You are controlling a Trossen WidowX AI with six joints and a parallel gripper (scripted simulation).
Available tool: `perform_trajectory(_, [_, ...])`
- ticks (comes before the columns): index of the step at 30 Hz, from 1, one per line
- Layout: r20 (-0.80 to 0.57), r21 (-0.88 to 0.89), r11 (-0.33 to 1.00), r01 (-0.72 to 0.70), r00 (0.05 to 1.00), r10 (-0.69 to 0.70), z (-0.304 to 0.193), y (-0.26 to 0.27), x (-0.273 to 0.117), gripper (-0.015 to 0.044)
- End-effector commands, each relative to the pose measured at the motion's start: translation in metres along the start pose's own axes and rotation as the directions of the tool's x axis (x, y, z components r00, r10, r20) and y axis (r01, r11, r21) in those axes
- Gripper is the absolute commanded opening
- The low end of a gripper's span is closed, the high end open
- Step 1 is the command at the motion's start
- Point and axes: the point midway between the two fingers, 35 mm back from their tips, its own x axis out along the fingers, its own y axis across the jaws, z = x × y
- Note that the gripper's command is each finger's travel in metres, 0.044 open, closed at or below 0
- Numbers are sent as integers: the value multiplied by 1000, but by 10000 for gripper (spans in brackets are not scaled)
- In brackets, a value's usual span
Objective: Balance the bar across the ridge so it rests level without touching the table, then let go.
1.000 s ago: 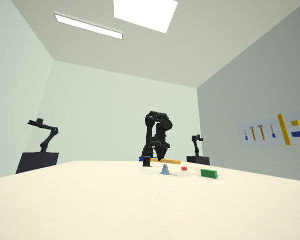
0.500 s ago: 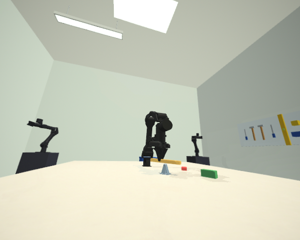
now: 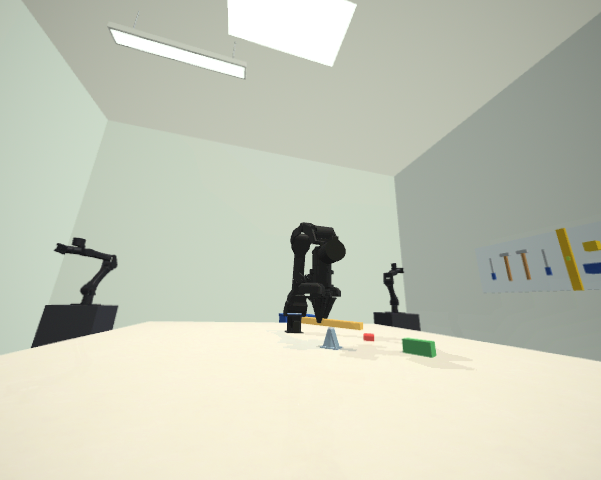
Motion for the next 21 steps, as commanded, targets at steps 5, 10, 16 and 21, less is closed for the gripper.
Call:
perform_trajectory(5, [0, 4, 1000, -2, 1000, 2, 0, 0, 1, 0])
perform_trajectory(10, [0, 4, 1000, -2, 1000, 2, 0, 0, 1, 0])
perform_trajectory(16, [0, 4, 1000, -2, 1000, 2, 0, 0, 2, 0])
perform_trajectory(21, [0, 4, 1000, -2, 1000, 2, 0, 0, 2, 0])
